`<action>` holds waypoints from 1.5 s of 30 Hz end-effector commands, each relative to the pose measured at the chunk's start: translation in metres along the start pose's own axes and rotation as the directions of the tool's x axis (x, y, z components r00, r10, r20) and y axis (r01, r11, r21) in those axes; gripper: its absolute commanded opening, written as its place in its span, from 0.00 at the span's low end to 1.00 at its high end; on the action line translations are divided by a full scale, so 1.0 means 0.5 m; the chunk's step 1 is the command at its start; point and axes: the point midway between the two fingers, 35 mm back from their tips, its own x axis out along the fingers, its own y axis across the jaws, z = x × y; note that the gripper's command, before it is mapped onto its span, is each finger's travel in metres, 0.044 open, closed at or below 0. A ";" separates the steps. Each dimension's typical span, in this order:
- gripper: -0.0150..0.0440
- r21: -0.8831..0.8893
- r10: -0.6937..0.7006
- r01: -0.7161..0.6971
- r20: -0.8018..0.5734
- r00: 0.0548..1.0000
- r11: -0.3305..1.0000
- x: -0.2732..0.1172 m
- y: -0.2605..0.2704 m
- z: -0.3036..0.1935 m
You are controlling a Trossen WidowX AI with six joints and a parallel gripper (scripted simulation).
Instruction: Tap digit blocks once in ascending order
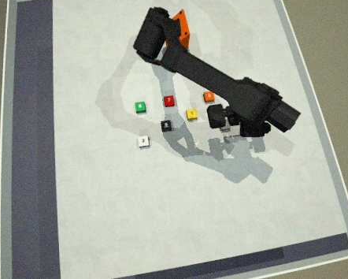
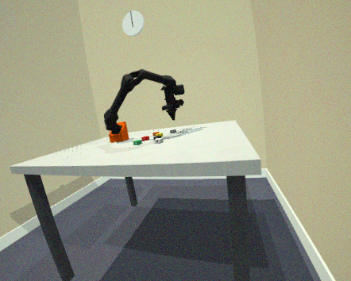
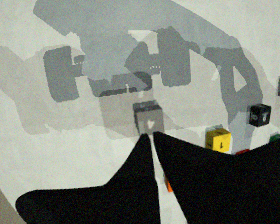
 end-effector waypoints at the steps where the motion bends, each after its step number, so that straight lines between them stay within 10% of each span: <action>1: 0.29 -0.006 -0.019 0.019 -0.018 1.000 1.000 0.072 -0.010 -0.010; 30: 0.29 -0.006 -0.020 0.020 -0.017 1.000 1.000 0.132 -0.012 -0.011; 45: 0.29 -0.007 -0.015 0.015 -0.019 1.000 1.000 -0.073 -0.005 -0.005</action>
